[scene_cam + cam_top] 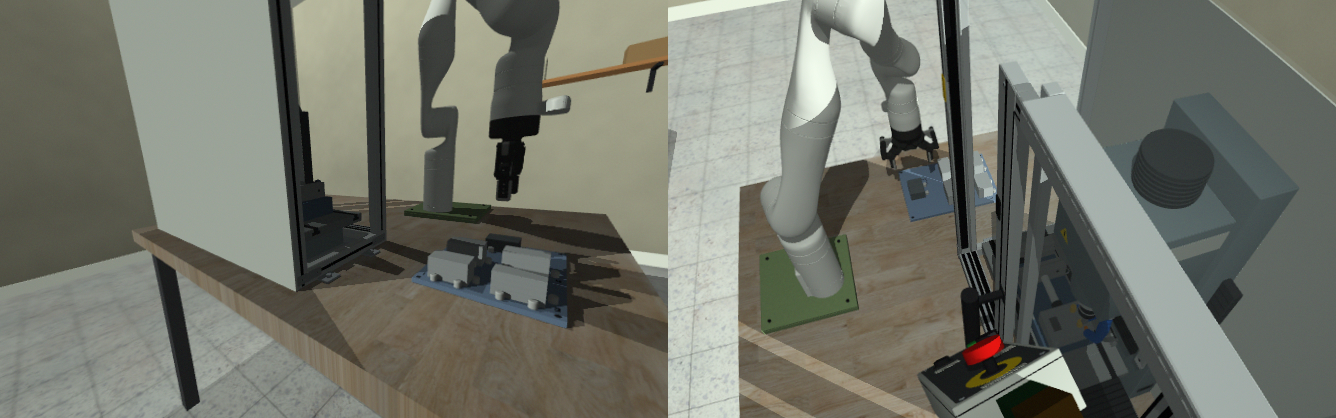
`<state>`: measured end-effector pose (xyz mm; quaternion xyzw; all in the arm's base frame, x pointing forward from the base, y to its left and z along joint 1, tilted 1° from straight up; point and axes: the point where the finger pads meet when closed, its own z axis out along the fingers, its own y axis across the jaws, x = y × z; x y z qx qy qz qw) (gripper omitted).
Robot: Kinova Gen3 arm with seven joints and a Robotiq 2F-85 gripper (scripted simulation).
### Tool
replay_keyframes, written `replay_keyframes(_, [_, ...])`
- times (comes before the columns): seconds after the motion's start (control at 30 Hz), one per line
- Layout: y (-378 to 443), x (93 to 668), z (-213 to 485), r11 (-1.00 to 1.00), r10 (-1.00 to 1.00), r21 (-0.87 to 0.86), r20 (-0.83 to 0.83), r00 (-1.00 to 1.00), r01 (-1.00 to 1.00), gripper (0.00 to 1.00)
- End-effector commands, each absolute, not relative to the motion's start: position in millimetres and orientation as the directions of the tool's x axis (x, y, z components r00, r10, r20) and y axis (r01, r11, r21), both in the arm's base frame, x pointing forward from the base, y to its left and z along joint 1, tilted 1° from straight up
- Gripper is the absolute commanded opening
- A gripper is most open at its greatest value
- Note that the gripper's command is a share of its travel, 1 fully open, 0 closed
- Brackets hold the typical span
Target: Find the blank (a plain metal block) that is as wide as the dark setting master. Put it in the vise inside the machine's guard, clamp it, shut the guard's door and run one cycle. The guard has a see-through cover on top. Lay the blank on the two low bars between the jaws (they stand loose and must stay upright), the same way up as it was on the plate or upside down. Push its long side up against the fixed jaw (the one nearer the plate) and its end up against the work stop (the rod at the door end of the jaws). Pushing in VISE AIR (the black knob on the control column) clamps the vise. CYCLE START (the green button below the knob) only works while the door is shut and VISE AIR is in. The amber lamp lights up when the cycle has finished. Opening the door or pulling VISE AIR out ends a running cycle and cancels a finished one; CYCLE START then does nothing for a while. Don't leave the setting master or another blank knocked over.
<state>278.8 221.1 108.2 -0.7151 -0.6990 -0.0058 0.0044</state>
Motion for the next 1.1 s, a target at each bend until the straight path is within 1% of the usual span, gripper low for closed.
replay_keyframes(0.0, [221.1,278.4,92.4,-0.023,1.000,0.002,0.013,0.023,1.000,1.00])
replay_keyframes(0.07, [221.2,278.4,80.4,-0.024,1.000,0.002,0.013,0.024,1.000,1.00])
replay_keyframes(0.47, [221.2,278.4,80.4,-0.024,1.000,0.002,0.013,0.024,1.000,1.00])
replay_keyframes(0.63, [221.4,278.7,52.4,-0.024,1.000,0.002,0.013,0.024,1.000,1.00])
replay_keyframes(1.07, [221.5,279.5,51.2,-0.025,1.000,0.003,0.014,0.025,1.000,1.00])
